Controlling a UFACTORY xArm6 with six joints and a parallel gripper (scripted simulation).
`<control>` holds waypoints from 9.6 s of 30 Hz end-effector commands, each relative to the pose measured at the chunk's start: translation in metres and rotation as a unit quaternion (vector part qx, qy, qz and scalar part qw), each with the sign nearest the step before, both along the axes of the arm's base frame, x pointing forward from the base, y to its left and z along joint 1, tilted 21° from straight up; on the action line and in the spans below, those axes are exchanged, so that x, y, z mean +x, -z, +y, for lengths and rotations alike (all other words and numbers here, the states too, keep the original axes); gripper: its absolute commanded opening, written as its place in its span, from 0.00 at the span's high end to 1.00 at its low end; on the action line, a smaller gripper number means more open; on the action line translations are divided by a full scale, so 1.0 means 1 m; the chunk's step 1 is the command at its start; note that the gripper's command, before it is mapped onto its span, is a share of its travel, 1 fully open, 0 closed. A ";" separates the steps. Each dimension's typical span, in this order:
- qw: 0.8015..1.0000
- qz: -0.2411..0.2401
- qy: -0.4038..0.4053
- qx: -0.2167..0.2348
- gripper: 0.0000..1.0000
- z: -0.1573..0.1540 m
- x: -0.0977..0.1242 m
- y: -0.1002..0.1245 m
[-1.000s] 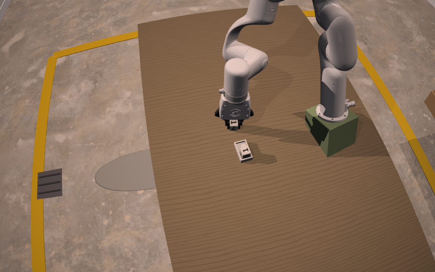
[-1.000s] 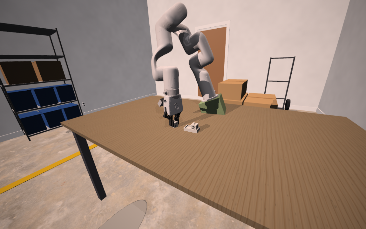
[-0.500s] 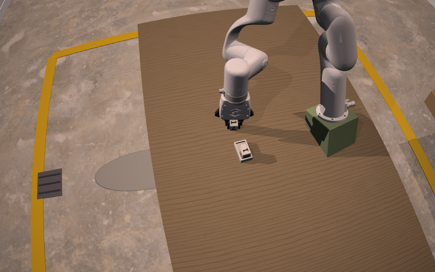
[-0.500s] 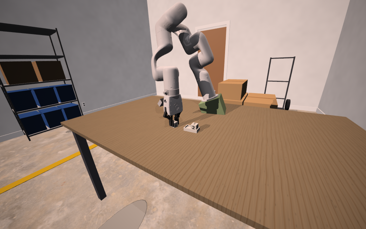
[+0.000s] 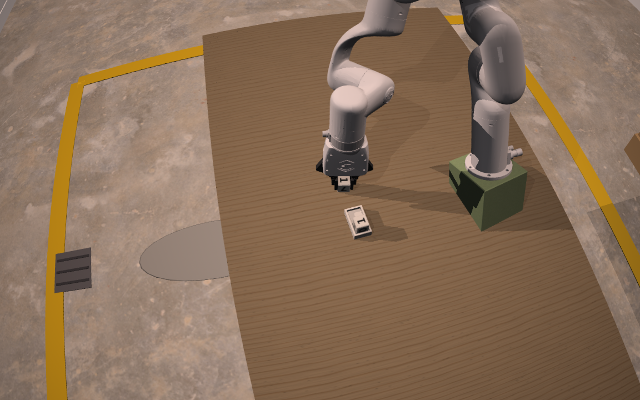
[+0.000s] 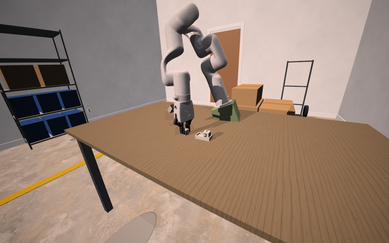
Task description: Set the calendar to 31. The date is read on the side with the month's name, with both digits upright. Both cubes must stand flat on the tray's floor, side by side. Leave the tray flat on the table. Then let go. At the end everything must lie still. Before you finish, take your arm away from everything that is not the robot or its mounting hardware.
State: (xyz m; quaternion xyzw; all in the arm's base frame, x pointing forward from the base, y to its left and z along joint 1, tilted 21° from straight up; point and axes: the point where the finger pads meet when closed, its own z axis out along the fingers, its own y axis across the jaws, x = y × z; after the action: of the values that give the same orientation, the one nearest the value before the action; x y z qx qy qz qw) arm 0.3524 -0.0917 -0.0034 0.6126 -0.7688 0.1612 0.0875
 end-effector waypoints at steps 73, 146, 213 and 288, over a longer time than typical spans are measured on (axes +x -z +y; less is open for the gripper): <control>1.000 -0.001 0.000 0.000 0.00 0.032 -0.005 -0.085; 0.713 -0.250 0.654 0.045 0.00 0.027 -0.005 -0.075; 0.706 -0.252 0.660 0.045 0.53 0.020 -0.004 -0.055; 0.706 -0.252 0.660 0.046 0.53 0.009 -0.002 -0.025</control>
State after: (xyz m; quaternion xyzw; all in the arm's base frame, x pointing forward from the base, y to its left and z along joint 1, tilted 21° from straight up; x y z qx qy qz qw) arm 0.3494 -0.0825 0.0205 -0.1117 -0.9767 0.1758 -0.0523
